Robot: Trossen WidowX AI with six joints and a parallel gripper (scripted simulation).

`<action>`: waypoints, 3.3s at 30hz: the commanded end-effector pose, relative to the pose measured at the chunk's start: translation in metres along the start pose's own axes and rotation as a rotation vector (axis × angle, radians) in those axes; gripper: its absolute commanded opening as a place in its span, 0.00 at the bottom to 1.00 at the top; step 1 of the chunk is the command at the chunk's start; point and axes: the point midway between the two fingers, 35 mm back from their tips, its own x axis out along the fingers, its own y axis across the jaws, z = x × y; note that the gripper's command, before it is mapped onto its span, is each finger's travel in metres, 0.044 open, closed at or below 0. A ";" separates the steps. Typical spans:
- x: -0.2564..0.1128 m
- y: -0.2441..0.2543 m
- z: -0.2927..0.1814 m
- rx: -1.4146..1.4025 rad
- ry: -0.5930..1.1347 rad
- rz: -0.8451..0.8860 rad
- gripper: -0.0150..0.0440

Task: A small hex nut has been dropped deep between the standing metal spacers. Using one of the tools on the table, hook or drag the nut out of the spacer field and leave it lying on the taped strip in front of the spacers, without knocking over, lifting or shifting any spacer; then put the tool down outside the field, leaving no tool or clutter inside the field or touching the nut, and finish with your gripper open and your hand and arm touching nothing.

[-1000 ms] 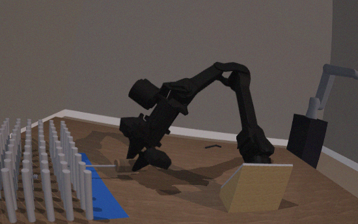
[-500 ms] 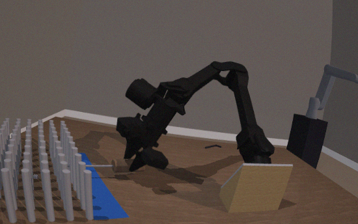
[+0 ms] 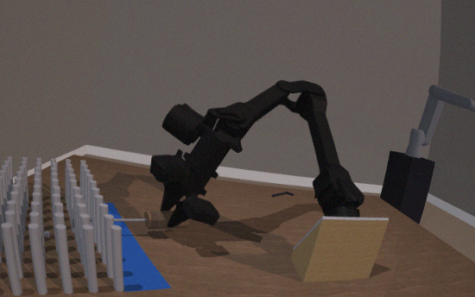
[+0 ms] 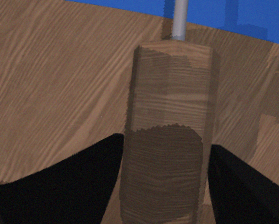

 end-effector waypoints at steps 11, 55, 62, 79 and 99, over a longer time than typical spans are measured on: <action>0.002 -0.001 0.010 0.007 -0.004 -0.005 0.25; 0.012 -0.002 0.036 0.008 -0.005 -0.006 0.25; 0.013 -0.002 0.040 0.009 -0.005 -0.006 0.25; 0.017 -0.002 0.050 0.009 -0.006 -0.005 0.25; 0.025 0.000 0.054 0.008 -0.007 -0.005 0.25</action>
